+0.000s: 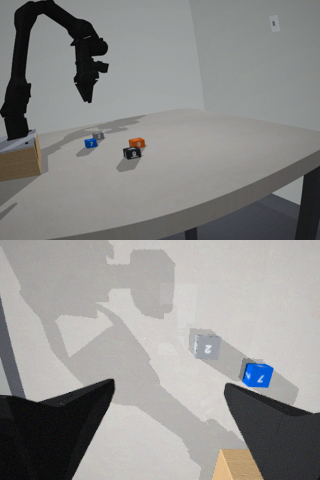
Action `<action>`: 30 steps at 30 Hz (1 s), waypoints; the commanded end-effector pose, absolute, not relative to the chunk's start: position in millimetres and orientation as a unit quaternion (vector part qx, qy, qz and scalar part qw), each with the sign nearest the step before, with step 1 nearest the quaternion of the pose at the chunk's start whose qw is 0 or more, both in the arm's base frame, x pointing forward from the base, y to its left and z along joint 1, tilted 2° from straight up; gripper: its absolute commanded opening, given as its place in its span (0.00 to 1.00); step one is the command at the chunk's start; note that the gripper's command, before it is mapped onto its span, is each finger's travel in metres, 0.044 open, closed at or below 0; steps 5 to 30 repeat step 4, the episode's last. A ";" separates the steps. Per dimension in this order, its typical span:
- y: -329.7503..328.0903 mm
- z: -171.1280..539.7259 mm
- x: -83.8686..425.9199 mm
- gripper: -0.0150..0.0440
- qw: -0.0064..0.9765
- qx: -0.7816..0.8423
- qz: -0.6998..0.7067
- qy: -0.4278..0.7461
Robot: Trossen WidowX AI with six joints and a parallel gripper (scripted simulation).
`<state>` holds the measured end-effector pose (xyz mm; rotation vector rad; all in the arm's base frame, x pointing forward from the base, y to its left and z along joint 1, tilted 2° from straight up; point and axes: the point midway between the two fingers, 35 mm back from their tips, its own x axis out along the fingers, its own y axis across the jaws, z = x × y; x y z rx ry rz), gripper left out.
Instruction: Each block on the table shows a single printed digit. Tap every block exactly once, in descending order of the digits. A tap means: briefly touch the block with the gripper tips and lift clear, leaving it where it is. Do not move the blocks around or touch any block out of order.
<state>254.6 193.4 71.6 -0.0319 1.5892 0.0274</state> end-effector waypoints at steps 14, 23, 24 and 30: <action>208.0 81.3 240.6 0.93 0.702 -0.007 0.008 0.712; 208.0 81.3 240.6 0.93 0.702 -0.007 0.008 0.712; 208.0 81.3 240.6 0.93 0.702 -0.007 0.008 0.712; 208.0 81.3 240.6 0.93 0.702 -0.007 0.008 0.712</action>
